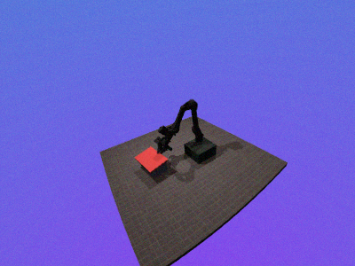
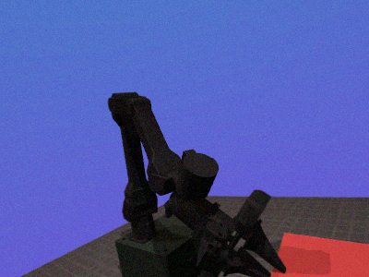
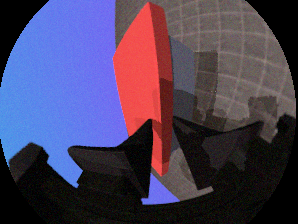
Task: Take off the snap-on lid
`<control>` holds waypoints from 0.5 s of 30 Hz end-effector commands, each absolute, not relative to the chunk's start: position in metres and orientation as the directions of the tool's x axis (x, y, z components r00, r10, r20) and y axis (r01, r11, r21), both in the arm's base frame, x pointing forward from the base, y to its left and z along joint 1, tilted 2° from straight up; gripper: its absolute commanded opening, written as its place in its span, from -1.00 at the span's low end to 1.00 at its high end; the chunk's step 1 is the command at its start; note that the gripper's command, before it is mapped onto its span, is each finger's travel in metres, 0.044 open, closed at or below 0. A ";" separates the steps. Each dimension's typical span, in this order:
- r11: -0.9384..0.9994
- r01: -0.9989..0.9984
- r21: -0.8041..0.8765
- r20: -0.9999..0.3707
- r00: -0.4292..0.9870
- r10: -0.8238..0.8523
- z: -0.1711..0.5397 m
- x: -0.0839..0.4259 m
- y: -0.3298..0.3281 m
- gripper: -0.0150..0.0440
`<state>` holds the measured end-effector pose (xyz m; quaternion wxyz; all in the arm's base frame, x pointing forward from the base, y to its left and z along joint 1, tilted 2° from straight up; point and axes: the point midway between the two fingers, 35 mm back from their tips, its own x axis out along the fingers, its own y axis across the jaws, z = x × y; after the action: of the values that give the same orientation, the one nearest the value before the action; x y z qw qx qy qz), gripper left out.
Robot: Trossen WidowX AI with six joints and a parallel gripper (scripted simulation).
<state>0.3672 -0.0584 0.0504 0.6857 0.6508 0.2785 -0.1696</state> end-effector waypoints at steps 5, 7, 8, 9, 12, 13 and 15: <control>0.091 0.597 0.797 -0.604 0.788 0.122 0.055 0.367 -0.058 -0.49; 0.091 0.597 0.797 -0.604 0.788 0.122 0.058 0.367 -0.058 -0.49; 0.091 0.597 0.797 -0.604 0.788 0.122 0.059 0.367 -0.058 -0.49; 0.091 0.597 0.797 -0.604 0.788 0.122 0.060 0.367 -0.058 -0.49; 0.091 0.597 0.797 -0.603 0.788 0.122 0.064 0.367 -0.058 -0.49; 0.091 0.597 0.797 -0.603 0.788 0.122 0.066 0.367 -0.058 -0.49; 0.091 0.596 0.797 -0.603 0.788 0.122 0.068 0.367 -0.058 -0.49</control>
<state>0.3644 -0.0574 0.0584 0.6825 0.6508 0.2819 -0.1766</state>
